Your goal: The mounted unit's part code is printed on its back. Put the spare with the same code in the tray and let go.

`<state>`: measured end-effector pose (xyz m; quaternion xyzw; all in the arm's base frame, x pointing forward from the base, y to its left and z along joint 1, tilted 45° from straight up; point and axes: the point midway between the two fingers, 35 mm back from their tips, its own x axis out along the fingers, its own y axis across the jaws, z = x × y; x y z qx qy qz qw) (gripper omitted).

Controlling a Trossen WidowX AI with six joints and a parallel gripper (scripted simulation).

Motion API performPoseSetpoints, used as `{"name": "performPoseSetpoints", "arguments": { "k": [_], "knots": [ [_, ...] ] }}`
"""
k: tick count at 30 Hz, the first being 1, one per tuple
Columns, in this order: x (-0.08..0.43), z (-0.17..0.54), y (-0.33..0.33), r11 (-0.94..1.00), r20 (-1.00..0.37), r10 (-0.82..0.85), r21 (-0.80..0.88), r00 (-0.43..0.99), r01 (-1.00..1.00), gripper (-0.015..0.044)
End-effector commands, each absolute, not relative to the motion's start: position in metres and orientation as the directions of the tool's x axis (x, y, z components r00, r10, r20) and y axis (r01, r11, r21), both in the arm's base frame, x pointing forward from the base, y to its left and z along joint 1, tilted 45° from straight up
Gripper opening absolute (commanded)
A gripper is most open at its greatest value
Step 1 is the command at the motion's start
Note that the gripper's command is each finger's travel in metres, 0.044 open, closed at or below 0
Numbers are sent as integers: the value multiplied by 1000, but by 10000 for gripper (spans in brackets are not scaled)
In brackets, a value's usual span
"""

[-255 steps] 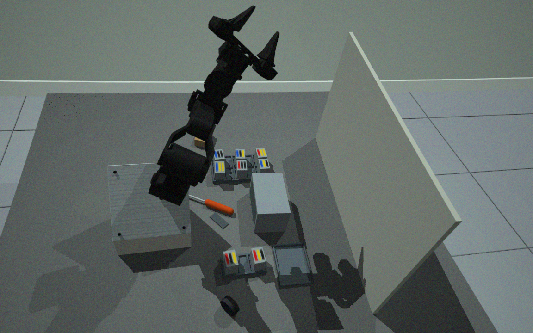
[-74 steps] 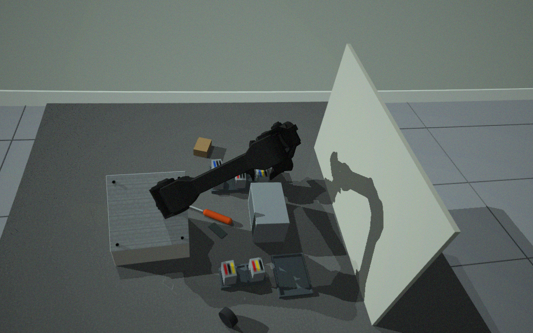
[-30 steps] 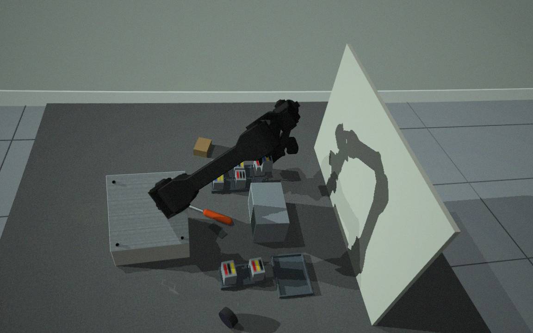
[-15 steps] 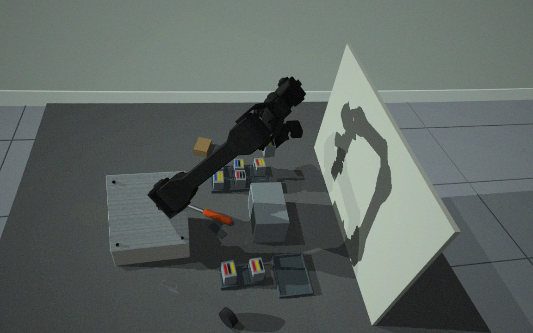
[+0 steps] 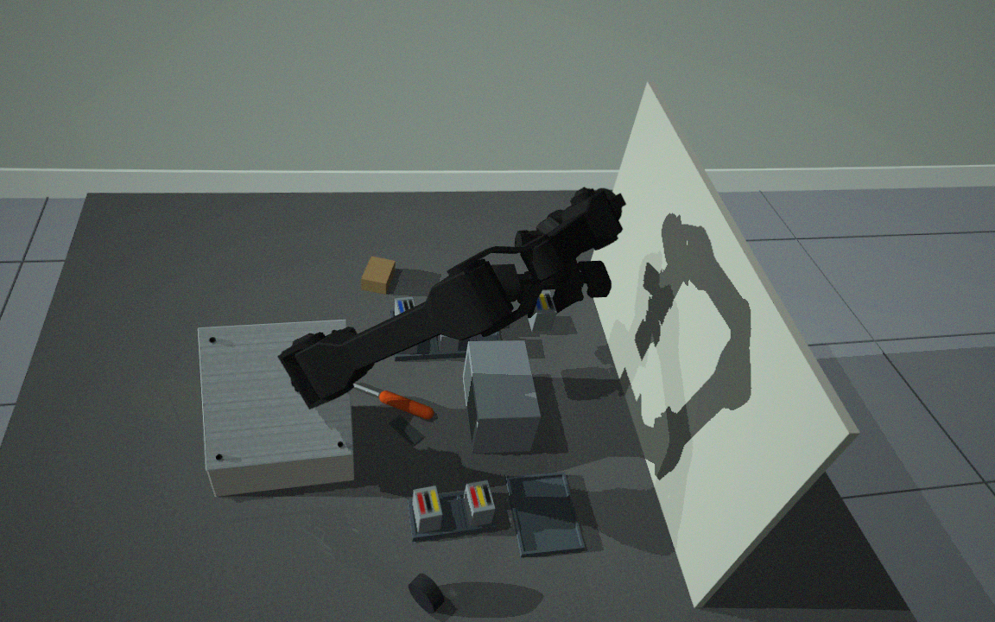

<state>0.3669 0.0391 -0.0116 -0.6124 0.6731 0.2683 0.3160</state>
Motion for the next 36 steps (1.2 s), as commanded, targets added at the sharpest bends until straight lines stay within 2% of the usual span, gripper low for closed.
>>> {"name": "performPoseSetpoints", "arguments": {
  "k": [1,14,28,36],
  "knots": [
    [370,9,17,99,-752,-658,-22,-49,-995,0],
    [364,80,-61,97,-745,-665,-28,-44,-995,0],
    [325,152,-139,109,-713,-698,-26,-57,-994,0],
    [319,158,-146,111,-709,-703,-25,-61,-994,0]
  ]
}}
